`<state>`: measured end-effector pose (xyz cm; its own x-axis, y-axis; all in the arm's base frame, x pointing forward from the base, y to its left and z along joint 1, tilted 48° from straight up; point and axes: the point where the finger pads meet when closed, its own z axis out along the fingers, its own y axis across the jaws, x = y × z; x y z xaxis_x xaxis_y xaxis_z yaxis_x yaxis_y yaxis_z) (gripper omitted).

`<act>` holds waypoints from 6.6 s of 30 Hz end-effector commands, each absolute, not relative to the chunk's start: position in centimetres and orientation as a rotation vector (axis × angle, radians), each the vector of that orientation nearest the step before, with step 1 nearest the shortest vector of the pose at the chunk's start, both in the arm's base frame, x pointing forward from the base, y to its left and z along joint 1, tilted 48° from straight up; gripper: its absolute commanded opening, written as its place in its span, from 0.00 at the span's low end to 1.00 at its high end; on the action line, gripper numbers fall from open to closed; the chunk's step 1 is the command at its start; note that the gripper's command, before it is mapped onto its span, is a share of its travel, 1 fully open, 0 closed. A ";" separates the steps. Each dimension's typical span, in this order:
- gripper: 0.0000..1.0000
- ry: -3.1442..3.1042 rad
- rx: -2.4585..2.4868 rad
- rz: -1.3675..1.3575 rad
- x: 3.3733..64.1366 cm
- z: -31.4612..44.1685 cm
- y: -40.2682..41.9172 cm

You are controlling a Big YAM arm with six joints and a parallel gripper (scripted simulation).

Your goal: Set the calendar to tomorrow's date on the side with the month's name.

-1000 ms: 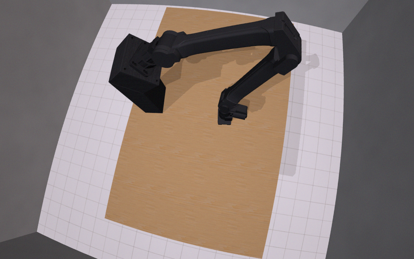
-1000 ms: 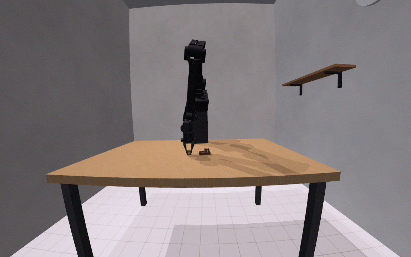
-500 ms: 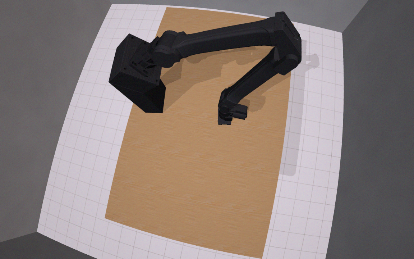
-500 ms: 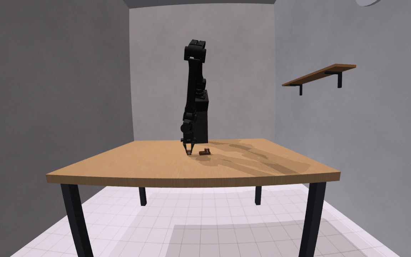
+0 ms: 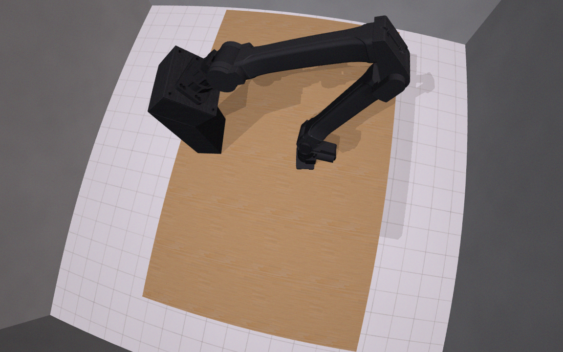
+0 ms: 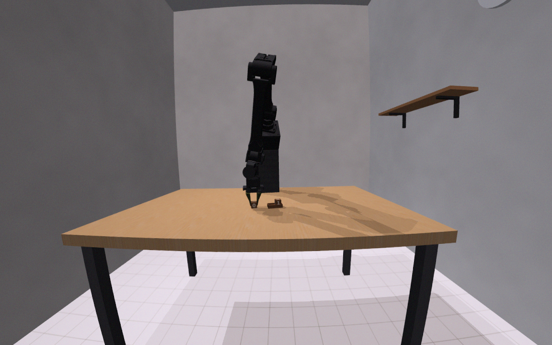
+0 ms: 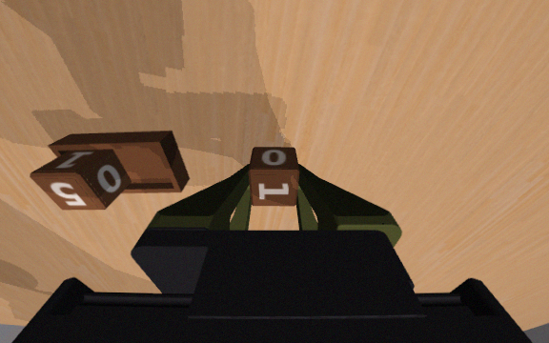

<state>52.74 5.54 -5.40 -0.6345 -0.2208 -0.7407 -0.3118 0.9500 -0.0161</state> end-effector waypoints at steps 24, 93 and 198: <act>0.26 2.258 -0.365 0.146 53.1 -3.9 5.8; 0.26 2.273 -0.366 0.148 53.1 -5.2 5.9; 0.26 2.266 -0.366 0.147 53.4 -5.0 6.0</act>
<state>53.22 5.66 -5.36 -0.6320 -0.2209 -0.7428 -0.3117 0.9500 -0.0173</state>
